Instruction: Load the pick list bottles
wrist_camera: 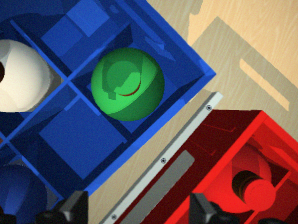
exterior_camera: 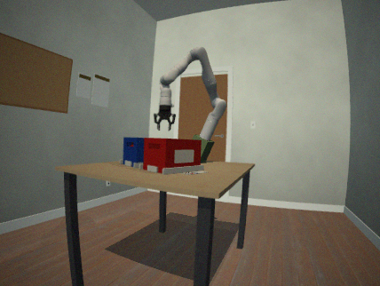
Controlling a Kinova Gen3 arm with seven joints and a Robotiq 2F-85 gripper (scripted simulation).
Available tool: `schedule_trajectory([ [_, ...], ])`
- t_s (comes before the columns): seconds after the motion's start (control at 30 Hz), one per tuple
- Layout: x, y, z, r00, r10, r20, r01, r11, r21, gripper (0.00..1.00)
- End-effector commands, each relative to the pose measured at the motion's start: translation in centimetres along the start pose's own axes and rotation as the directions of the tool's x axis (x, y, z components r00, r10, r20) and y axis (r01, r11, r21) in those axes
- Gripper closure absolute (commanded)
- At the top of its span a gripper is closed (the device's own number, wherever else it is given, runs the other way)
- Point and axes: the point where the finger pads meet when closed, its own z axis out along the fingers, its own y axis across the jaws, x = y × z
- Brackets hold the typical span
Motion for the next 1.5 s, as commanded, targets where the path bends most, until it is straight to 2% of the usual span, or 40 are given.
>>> schedule_trajectory([
  [0.0, 0.1, -1.9, -0.1, 1.0, 0.0, 0.001, 0.0, 1.0, 0.0, 0.33],
  [0.17, 0.4, -4.4, -0.1, 1.0, 0.0, 0.001, 0.0, 1.0, 0.0, 0.33],
  [0.23, 0.4, -4.4, -0.1, 1.0, 0.0, 0.001, 0.0, 1.0, 0.0, 0.33],
  [0.73, 1.2, -11.8, -0.1, 1.0, 0.0, 0.001, 0.0, 1.0, 0.001, 0.33],
  [0.8, 1.2, -11.8, -0.1, 1.0, 0.0, 0.001, 0.0, 1.0, 0.001, 0.33],
  [1.3, 1.9, -19.3, -0.1, 1.0, 0.0, 0.001, 0.0, 1.0, 0.001, 0.33],
  [1.47, 2.0, -20.1, -0.1, 1.0, 0.0, 0.001, 0.0, 1.0, 0.001, 0.33],
])
